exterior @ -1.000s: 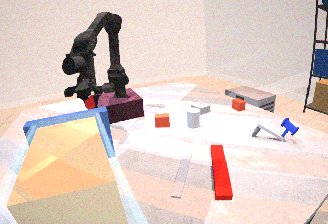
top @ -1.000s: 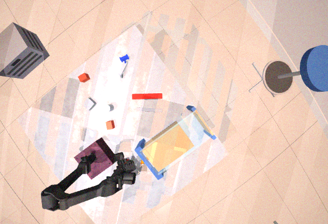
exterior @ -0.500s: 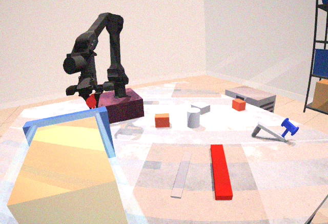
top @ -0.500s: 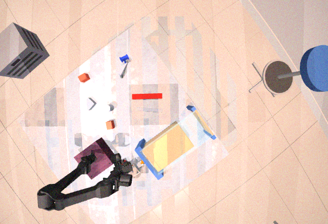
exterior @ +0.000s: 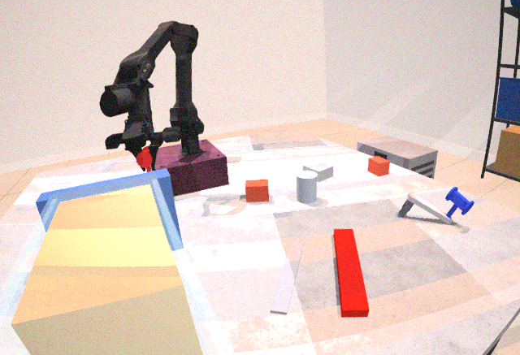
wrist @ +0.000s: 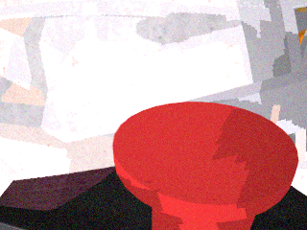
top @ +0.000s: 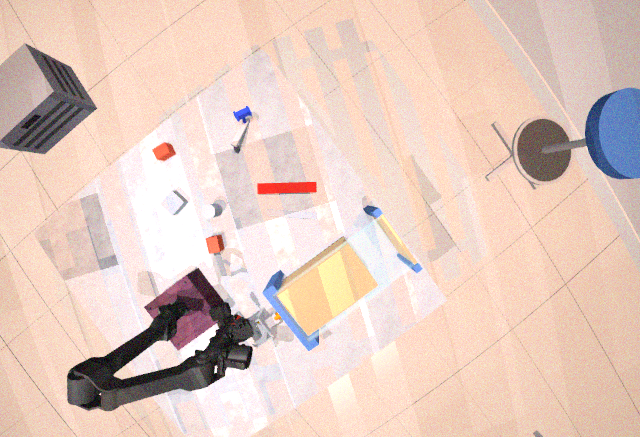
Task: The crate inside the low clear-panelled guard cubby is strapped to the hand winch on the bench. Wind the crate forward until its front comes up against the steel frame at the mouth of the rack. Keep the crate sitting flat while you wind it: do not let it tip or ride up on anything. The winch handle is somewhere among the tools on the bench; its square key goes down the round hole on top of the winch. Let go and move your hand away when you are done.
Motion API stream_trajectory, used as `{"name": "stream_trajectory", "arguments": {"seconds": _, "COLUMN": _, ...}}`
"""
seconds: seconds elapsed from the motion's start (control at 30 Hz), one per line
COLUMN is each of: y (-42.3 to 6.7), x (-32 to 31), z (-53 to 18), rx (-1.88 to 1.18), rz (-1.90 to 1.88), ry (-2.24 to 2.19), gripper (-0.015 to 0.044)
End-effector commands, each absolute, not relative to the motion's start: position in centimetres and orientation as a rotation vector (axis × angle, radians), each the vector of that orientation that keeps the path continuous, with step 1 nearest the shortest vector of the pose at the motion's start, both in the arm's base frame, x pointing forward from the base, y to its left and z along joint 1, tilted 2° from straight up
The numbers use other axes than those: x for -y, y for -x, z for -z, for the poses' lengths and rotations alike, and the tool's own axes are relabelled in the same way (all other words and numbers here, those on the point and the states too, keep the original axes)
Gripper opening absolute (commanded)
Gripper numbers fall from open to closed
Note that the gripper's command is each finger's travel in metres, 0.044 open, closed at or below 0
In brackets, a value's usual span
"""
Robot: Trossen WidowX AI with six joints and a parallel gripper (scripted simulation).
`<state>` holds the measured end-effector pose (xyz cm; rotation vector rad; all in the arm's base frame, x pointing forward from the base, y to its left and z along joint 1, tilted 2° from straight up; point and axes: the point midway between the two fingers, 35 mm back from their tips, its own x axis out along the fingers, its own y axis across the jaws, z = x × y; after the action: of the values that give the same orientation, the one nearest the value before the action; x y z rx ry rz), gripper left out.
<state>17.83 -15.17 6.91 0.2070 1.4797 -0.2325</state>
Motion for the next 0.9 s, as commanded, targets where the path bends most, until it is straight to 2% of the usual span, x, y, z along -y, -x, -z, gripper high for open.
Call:
{"name": "stream_trajectory", "arguments": {"seconds": 0.0, "y": -16.5, "x": 15.2, "z": -6.8, "rx": -1.499, "rz": 0.241, "ry": -0.212, "gripper": 0.0}}
{"name": "stream_trajectory", "arguments": {"seconds": 0.87, "y": -13.3, "x": 16.4, "z": -6.7, "rx": -1.503, "rz": 0.243, "ry": -0.21, "gripper": 0.0}}
